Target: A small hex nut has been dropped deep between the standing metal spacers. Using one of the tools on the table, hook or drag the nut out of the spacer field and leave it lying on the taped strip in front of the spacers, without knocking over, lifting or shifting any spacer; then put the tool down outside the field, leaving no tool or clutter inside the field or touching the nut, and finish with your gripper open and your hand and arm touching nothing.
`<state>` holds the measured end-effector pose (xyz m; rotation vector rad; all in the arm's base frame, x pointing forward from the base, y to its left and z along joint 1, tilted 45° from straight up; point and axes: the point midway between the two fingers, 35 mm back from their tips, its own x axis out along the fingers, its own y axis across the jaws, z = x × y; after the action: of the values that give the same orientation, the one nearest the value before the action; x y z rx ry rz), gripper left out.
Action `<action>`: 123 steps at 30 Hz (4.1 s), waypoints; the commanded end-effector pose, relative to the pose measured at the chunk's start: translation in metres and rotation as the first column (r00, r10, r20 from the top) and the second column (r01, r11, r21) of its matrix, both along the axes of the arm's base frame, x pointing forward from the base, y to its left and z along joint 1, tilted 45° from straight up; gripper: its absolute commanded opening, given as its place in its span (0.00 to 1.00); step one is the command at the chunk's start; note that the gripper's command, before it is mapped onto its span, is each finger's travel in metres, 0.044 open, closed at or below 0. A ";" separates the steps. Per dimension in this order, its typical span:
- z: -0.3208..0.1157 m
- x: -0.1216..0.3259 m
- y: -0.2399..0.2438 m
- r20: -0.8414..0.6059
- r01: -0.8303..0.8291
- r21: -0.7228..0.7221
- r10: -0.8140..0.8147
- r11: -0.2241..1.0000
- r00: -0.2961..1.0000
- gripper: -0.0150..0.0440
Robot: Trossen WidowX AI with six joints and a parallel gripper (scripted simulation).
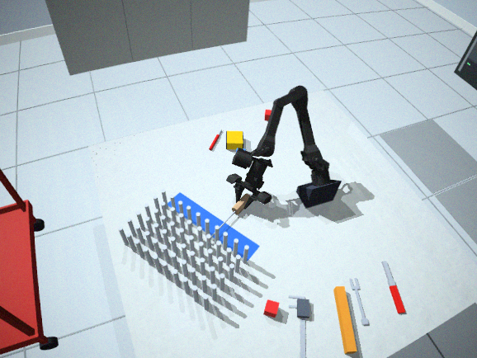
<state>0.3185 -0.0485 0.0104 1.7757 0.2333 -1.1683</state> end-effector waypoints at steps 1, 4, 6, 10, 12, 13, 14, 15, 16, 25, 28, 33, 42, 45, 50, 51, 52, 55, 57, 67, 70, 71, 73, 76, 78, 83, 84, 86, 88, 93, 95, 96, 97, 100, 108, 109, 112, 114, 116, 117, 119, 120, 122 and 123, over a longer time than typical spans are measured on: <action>0.001 -0.003 0.000 -0.003 -0.007 0.003 0.007 1.000 1.000 0.25; 0.001 -0.005 -0.001 -0.003 -0.007 0.003 0.007 1.000 1.000 0.25; 0.002 -0.006 -0.002 -0.003 -0.007 0.003 0.007 1.000 1.000 0.25; 0.002 -0.007 -0.003 -0.003 -0.007 0.002 0.007 1.000 1.000 0.25; 0.003 -0.008 -0.003 -0.003 -0.007 0.002 0.007 1.000 1.000 0.25; 0.003 -0.009 -0.004 -0.003 -0.007 0.002 0.007 1.000 1.000 0.25; 0.003 -0.009 -0.004 -0.003 -0.007 0.002 0.007 1.000 1.000 0.25; 0.003 -0.009 -0.004 -0.003 -0.007 0.002 0.007 1.000 1.000 0.25; 0.004 -0.010 -0.004 -0.003 -0.007 0.002 0.007 1.000 1.000 0.25; 0.005 -0.014 -0.007 -0.004 -0.007 0.002 0.007 1.000 1.000 0.25; 0.006 -0.015 -0.007 -0.004 -0.007 0.002 0.007 1.000 1.000 0.25; 0.007 -0.017 -0.009 -0.004 -0.007 0.002 0.007 1.000 1.000 0.25; 0.009 -0.021 -0.011 -0.004 -0.007 0.002 0.007 1.000 1.000 0.25; 0.009 -0.022 -0.012 -0.004 -0.007 0.002 0.007 1.000 1.000 0.25; 0.010 -0.024 -0.013 -0.004 -0.007 0.002 0.007 1.000 1.000 0.25; 0.011 -0.024 -0.013 -0.004 -0.007 0.002 0.007 1.000 1.000 0.25; 0.011 -0.025 -0.014 -0.004 -0.007 0.002 0.007 1.000 1.000 0.25; 0.011 -0.026 -0.014 -0.004 -0.007 0.002 0.007 1.000 1.000 0.25; 0.012 -0.027 -0.015 -0.004 -0.007 0.002 0.007 1.000 1.000 0.25; 0.014 -0.031 -0.017 -0.004 -0.007 0.002 0.007 1.000 1.000 0.25; 0.014 -0.032 -0.018 -0.004 -0.007 0.001 0.007 1.000 1.000 0.25; 0.014 -0.033 -0.018 -0.004 -0.007 0.001 0.007 1.000 1.000 0.25; 0.015 -0.034 -0.019 -0.004 -0.007 0.001 0.007 1.000 1.000 0.25; 0.015 -0.034 -0.019 -0.004 -0.007 0.001 0.007 1.000 1.000 0.25; 0.016 -0.034 -0.018 -0.004 -0.007 0.001 0.007 1.000 1.000 0.25; 0.018 -0.033 -0.016 -0.004 -0.007 0.002 0.007 1.000 1.000 0.25; 0.018 -0.033 -0.015 -0.004 -0.007 0.002 0.007 1.000 1.000 0.25; 0.020 -0.033 -0.014 -0.003 -0.006 0.002 0.006 1.000 1.000 0.25; 0.021 -0.032 -0.014 -0.003 -0.005 0.002 0.005 1.000 1.000 0.25; 0.024 -0.031 -0.011 -0.001 -0.004 0.003 0.004 1.000 1.000 0.25; 0.025 -0.031 -0.010 0.000 -0.003 0.003 0.003 1.000 1.000 0.25; 0.025 -0.031 -0.010 0.000 -0.003 0.003 0.003 1.000 1.000 0.25; 0.026 -0.031 -0.009 0.001 -0.003 0.003 0.003 1.000 1.000 0.25; 0.027 -0.030 -0.008 0.001 -0.002 0.003 0.002 1.000 1.000 0.25; 0.034 -0.038 -0.009 0.001 -0.002 0.003 0.002 1.000 1.000 0.25; 0.035 -0.041 -0.010 0.001 -0.002 0.003 0.002 1.000 1.000 0.25; 0.039 -0.048 -0.012 -0.001 -0.004 0.003 0.004 1.000 1.000 0.25; 0.041 -0.054 -0.013 -0.003 -0.005 0.002 0.005 1.000 1.000 0.25; 0.043 -0.059 -0.015 -0.005 -0.007 0.002 0.007 1.000 1.000 0.25; 0.044 -0.061 -0.015 -0.006 -0.008 0.002 0.008 1.000 1.000 0.25; 0.046 -0.066 -0.017 -0.007 -0.008 0.002 0.008 1.000 1.000 0.25; 0.047 -0.068 -0.017 -0.006 -0.008 0.002 0.008 1.000 1.000 0.25; 0.048 -0.067 -0.016 -0.007 -0.008 0.003 0.008 1.000 1.000 0.25; 0.049 -0.067 -0.014 -0.008 -0.008 0.004 0.008 1.000 1.000 0.25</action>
<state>0.2546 -0.0660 0.0575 1.7716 0.2318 -1.1744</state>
